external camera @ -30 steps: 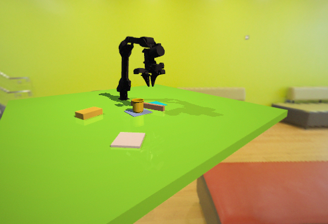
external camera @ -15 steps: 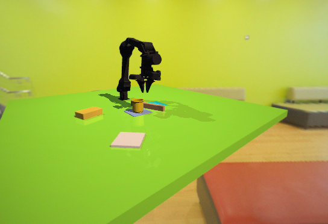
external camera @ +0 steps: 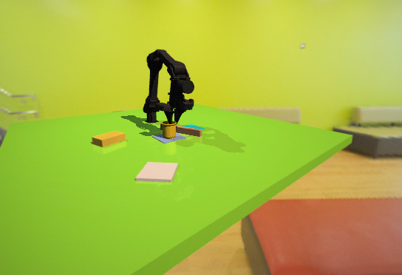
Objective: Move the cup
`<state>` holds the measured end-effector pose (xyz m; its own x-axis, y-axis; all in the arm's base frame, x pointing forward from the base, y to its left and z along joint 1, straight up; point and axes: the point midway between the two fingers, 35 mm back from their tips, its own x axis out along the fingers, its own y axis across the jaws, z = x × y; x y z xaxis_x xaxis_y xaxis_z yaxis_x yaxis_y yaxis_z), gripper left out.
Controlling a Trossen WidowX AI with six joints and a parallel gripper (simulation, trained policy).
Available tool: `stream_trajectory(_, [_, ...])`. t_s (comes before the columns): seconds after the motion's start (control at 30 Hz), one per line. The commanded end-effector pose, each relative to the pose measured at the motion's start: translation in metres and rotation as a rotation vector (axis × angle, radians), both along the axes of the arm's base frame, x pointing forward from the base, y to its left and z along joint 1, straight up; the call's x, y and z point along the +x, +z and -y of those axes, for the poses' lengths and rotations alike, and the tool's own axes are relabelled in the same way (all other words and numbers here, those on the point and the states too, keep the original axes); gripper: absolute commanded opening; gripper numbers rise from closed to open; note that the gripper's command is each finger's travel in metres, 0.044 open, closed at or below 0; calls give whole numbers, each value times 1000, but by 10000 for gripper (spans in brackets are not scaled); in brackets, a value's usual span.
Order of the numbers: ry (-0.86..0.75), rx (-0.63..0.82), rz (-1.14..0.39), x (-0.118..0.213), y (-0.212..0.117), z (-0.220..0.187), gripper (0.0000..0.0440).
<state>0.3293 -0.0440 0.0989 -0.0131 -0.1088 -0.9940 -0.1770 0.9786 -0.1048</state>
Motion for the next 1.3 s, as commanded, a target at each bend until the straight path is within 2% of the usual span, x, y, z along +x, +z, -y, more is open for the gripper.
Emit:
stream_trajectory(0.0, [23, 1, -21, -3, -13, 3, 162])
stream_trajectory(0.17, [78, 14, -40, -5, -30, 4, 166])
stream_trajectory(0.4, [172, 14, -67, -9, -38, 6, 8])
stream_trajectory(0.87, [276, 37, -55, -16, -5, -1, 3])
stream_trajectory(1.27, [341, 43, -16, -17, 23, -26, 16])
